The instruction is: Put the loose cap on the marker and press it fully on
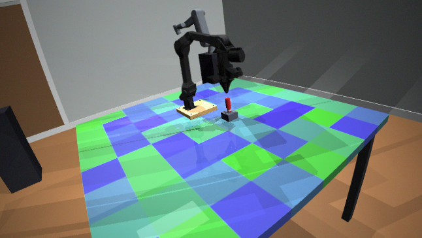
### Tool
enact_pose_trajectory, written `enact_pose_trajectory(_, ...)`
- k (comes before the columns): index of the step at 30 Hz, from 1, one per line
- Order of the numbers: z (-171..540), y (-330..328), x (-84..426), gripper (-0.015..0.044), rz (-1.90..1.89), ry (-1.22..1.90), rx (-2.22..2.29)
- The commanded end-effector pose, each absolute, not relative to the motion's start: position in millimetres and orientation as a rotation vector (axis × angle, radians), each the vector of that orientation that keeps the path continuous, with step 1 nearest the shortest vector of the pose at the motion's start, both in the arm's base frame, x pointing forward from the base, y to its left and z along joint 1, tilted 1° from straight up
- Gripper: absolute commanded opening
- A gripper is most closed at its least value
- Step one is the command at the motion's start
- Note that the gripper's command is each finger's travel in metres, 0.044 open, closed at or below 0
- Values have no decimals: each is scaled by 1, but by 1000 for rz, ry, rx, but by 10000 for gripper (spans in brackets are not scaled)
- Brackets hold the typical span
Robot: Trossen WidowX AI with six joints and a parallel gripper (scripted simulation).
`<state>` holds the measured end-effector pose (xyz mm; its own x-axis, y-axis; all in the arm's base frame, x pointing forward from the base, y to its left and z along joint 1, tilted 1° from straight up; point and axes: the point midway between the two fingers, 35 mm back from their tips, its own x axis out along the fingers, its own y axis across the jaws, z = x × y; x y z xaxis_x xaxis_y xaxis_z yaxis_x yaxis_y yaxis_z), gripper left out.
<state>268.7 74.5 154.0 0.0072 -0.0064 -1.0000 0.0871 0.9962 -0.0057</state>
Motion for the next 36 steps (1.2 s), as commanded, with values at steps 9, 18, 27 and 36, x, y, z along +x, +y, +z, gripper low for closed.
enact_pose_trajectory(9, 148, 75, 269, 0, -59, 1555, 56)
enact_pose_trajectory(18, 134, 75, 269, 0, -59, 1555, 56)
enact_pose_trajectory(27, 121, 75, 269, 0, -59, 1555, 56)
enact_pose_trajectory(36, 120, 75, 272, 0, -62, 1542, 62)
